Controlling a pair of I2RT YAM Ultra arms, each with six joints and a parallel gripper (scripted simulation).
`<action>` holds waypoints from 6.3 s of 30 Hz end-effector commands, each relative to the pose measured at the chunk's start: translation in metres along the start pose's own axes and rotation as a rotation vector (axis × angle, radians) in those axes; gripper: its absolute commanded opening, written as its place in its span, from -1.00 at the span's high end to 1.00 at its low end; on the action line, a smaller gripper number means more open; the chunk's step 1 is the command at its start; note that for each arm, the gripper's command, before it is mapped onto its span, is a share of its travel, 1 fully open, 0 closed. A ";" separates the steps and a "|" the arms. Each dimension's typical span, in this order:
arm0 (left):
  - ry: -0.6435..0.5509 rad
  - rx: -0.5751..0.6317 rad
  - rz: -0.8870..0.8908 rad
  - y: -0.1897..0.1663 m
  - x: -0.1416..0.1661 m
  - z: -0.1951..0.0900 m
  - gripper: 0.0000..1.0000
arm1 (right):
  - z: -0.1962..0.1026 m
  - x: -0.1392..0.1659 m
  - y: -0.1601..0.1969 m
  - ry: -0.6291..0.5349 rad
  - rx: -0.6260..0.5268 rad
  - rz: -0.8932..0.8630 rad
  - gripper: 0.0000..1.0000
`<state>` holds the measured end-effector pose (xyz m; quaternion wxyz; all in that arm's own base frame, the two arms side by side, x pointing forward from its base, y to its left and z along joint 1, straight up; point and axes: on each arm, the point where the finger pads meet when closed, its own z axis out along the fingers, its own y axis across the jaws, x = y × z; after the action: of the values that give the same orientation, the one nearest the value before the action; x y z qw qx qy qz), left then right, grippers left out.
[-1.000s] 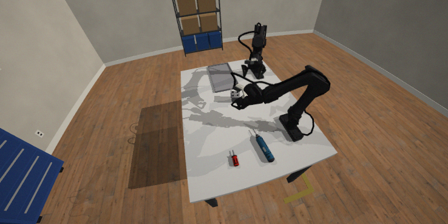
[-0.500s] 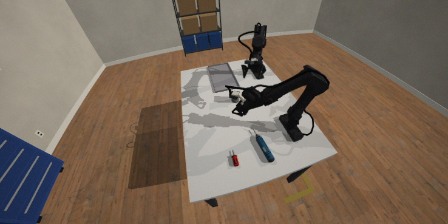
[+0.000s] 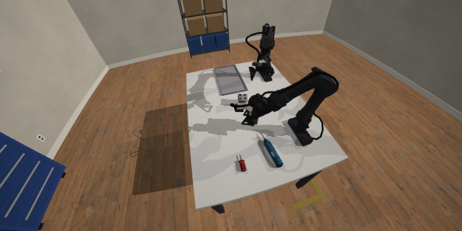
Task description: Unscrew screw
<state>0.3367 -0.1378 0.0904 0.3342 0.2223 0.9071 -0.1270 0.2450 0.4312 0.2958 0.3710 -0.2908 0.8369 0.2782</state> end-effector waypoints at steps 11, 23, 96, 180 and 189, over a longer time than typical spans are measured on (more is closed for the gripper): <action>0.096 -0.111 -0.361 0.044 0.016 -0.009 -0.30 | -0.003 -0.004 0.001 -0.013 -0.005 0.001 -1.00; 0.149 -0.187 -0.589 0.067 0.034 -0.018 -0.30 | -0.003 -0.004 0.001 -0.013 -0.005 0.001 -1.00; 0.324 -0.833 -2.028 0.149 0.158 -0.120 -0.30 | -0.003 -0.004 0.001 -0.013 -0.005 0.001 -1.00; 0.310 -0.835 -2.018 0.146 0.153 -0.122 -0.30 | 0.009 0.048 -0.048 -0.134 0.347 0.087 -0.72; 0.310 -0.835 -2.018 0.146 0.153 -0.122 -0.30 | 0.007 0.056 -0.056 -0.164 0.402 0.096 -0.72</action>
<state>0.2319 0.0806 0.0597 -0.0048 -0.7379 0.6749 -0.0013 0.2564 0.3887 0.2271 0.4479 -0.1735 0.8641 0.1504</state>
